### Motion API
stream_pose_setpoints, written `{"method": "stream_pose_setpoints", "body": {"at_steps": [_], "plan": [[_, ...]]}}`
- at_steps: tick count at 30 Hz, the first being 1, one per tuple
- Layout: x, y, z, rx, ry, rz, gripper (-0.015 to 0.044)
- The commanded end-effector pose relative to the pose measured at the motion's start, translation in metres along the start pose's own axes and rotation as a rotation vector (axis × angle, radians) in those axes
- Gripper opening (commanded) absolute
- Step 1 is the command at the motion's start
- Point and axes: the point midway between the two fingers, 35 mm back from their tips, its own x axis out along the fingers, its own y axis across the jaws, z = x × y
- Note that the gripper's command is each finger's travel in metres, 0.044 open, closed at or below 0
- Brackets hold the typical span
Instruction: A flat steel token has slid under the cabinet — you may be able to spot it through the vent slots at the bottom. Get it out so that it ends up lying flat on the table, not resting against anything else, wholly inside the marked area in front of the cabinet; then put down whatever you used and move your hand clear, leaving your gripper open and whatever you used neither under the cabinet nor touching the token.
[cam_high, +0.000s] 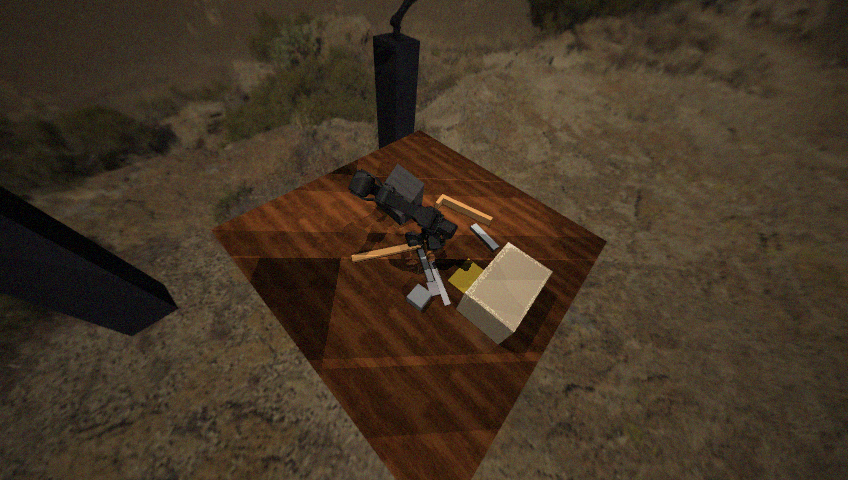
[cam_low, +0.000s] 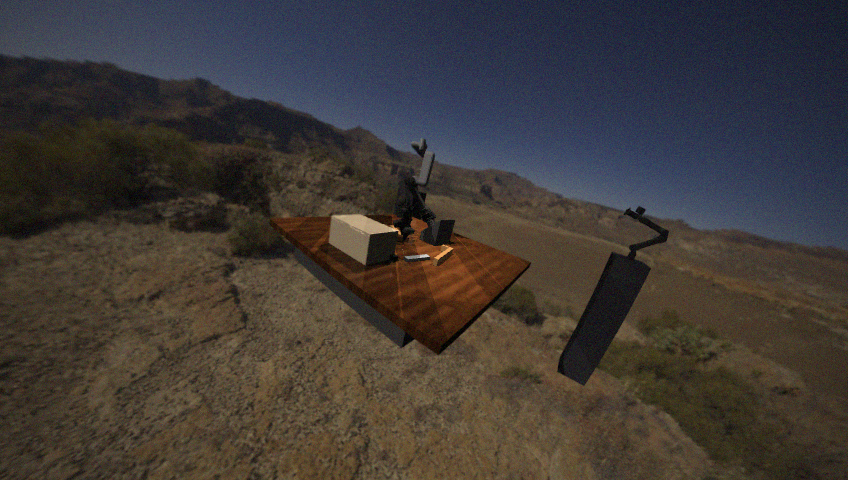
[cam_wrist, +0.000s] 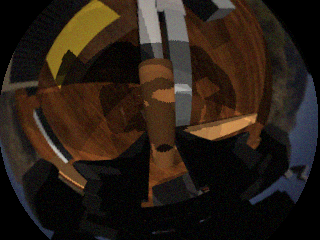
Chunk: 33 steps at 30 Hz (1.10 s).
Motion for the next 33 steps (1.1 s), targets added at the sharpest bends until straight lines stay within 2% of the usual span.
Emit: {"method": "stream_pose_setpoints", "body": {"at_steps": [1, 33], "plan": [[0.0, -0.008, 0.002, 0.009, -0.004, -0.006, 0.0], [0.0, -0.041, 0.011, 0.009, -0.005, -0.008, 0.0]]}}
